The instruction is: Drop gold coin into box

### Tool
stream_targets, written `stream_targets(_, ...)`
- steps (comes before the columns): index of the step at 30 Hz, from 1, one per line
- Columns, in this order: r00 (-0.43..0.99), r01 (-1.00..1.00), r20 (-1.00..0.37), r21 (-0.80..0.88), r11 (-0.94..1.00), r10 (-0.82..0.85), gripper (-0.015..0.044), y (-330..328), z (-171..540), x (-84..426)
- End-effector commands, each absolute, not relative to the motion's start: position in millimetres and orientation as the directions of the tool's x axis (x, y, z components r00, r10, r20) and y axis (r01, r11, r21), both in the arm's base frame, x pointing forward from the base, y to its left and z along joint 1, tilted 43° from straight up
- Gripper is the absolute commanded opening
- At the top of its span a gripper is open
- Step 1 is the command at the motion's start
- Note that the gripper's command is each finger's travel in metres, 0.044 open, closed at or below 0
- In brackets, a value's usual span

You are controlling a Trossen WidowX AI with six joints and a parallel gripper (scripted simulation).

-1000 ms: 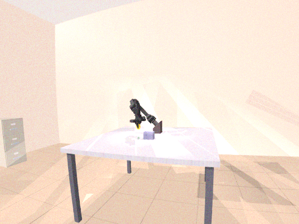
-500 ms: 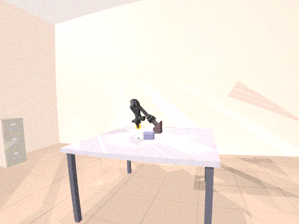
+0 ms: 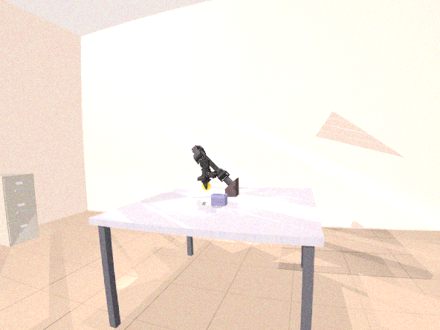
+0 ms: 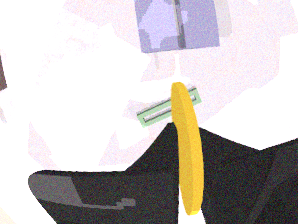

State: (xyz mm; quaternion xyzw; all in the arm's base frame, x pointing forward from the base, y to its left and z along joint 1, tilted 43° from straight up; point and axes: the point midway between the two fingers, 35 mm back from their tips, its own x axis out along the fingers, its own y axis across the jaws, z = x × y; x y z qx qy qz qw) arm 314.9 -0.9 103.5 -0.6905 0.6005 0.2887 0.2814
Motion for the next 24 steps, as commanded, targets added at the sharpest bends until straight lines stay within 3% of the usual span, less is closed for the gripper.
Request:
stream_targets(1,0.115,-0.992,-0.741,-0.047,-0.119,-0.661,0.0000,7.5,97.5,317.8)
stream_targets(24,0.113,-0.992,-0.746,-0.046,-0.119,-0.656,0.0000,49.6,60.9,322.0)
